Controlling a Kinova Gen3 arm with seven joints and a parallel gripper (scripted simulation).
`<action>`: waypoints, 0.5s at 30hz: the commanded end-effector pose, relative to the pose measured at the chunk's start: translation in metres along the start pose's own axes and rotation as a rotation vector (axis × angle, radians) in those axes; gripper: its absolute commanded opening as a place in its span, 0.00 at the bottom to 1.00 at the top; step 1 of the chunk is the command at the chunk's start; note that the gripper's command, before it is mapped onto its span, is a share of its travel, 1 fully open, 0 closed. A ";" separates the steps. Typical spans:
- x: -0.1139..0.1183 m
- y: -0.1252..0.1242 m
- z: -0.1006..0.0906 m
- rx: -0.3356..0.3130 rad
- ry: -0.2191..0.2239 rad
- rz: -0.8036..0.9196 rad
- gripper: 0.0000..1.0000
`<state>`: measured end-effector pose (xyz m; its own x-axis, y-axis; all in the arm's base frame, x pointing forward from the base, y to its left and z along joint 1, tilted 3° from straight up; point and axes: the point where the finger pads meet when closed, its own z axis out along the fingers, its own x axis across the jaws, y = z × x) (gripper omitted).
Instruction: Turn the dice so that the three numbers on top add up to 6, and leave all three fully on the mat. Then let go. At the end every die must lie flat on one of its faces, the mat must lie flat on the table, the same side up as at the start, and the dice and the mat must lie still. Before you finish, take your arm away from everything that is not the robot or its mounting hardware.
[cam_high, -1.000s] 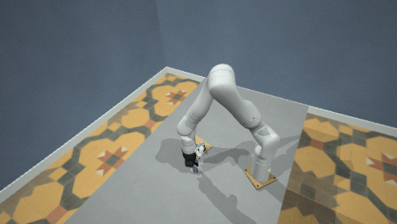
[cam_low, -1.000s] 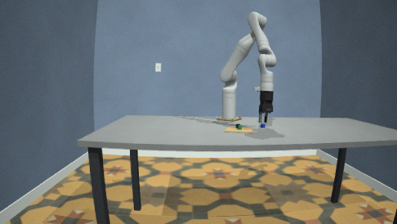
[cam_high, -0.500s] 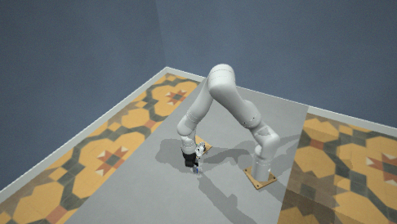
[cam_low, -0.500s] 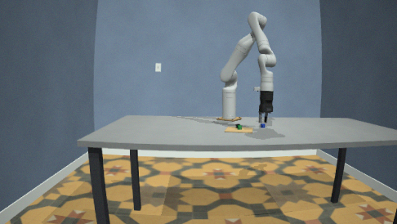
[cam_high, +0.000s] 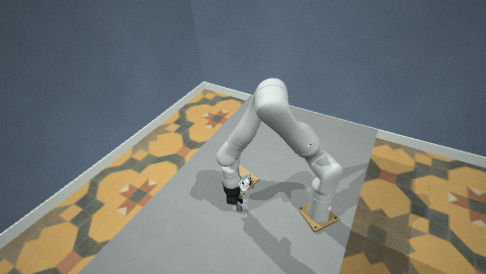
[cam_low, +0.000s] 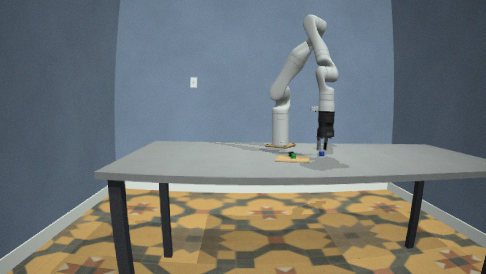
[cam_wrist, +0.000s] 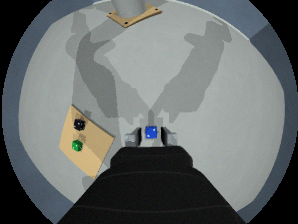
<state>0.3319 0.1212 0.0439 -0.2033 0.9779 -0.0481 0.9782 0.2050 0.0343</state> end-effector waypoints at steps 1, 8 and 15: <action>0.000 0.000 0.000 -0.001 0.001 0.000 0.70; 0.000 0.000 0.004 -0.001 0.001 0.000 0.70; 0.000 0.000 0.013 -0.001 0.001 0.000 0.70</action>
<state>0.3334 0.1235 0.0338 -0.2073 0.9773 -0.0447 0.9771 0.2091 0.0403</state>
